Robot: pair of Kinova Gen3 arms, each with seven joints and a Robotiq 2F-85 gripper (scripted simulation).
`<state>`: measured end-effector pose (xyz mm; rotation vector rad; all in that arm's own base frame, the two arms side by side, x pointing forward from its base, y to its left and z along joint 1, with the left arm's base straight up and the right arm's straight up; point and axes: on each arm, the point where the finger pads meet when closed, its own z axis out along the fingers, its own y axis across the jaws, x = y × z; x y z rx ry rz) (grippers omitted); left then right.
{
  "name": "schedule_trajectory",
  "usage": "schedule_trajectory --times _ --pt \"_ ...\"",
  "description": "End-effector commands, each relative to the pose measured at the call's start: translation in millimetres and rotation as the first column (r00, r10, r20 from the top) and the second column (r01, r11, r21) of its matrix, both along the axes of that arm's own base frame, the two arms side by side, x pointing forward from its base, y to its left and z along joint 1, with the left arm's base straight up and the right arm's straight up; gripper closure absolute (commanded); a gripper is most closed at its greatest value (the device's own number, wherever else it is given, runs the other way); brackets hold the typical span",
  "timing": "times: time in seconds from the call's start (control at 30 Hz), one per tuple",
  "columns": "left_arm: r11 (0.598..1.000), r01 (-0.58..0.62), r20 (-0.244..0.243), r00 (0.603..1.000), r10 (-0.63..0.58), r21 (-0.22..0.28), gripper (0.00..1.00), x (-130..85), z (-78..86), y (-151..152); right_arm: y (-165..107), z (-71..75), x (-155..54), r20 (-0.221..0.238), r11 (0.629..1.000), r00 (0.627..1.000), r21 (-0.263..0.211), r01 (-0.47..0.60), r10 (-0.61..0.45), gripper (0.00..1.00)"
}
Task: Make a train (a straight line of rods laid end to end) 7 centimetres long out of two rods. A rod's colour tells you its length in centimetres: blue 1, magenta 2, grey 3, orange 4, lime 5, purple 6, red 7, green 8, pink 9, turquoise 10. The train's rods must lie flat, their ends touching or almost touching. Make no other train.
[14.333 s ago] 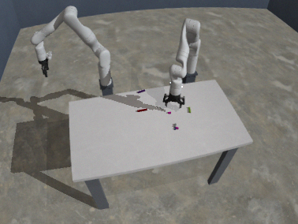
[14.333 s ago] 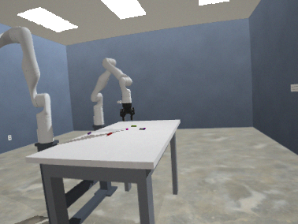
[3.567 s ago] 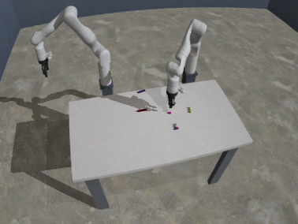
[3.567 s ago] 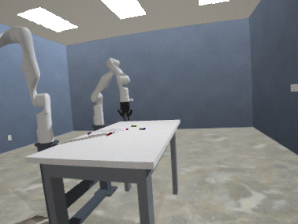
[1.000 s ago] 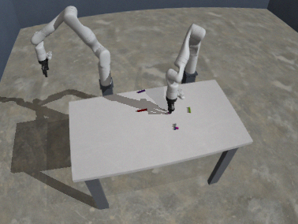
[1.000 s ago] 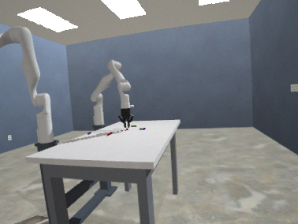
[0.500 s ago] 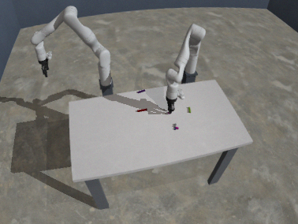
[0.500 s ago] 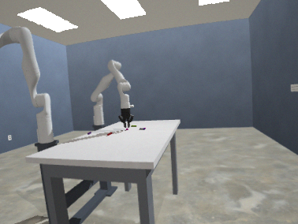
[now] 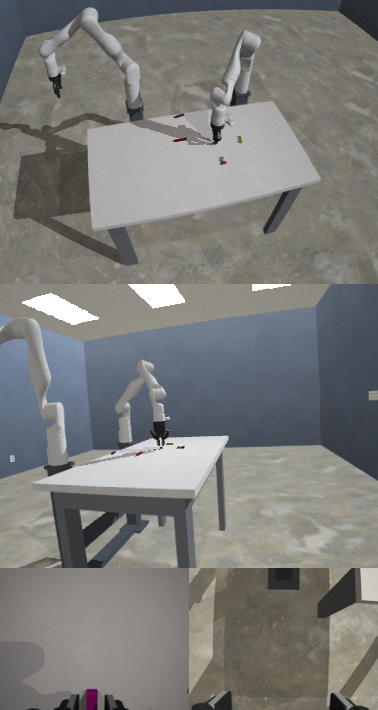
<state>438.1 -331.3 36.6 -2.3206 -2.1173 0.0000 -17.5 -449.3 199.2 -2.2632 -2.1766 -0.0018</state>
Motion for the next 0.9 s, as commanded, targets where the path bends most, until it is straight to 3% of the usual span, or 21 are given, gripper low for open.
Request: schedule_trajectory --times 0.0,0.87 --pt "1.0 0.0 0.002 1.0 0.0 -0.001 0.685 0.6 1.2 -0.4 -0.4 0.8 0.0 0.0 1.0 1.0 -0.002 0.0 0.0 0.002" --pt "1.0 0.0 0.002 1.0 0.0 -0.001 0.685 0.6 -13.1 -0.5 -0.4 0.8 0.0 0.0 1.0 1.0 -0.002 0.0 0.0 0.002"
